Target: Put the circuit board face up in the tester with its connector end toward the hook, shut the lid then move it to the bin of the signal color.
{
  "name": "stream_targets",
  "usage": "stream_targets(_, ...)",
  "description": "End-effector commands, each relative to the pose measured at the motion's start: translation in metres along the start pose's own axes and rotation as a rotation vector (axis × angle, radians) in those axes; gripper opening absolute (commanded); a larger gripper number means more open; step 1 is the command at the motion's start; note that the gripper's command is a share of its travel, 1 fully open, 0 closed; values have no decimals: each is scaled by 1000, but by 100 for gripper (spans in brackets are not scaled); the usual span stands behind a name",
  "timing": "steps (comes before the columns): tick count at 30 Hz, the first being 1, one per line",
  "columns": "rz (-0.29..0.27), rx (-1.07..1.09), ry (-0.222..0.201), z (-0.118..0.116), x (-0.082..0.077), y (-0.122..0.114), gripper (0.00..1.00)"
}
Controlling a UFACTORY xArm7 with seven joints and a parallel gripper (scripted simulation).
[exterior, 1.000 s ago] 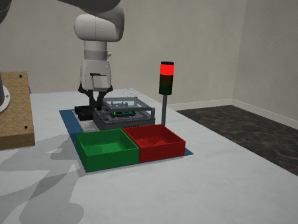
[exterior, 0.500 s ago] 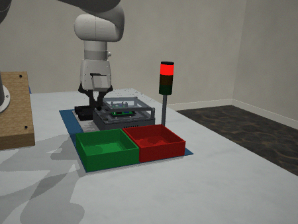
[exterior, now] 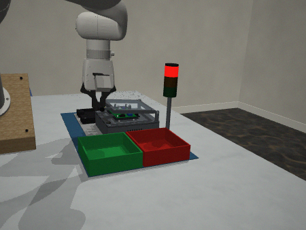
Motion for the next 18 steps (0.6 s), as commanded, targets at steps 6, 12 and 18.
stream_targets(6,-1,0,5,-2,-10,0,0)
stream_targets(12,-1,0,5,-3,-20,0,0)
stream_targets(18,-1,0,5,-5,-29,0,0)
Point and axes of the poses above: the point where the finger pads meet when closed, its own x axis out along the fingers, its own z axis across the jaws, y = z × x, the point moved 9 cm from there along -x, back along the fingers, and after that the axes turned 8 degrees about -x, right-handed, at the moved point
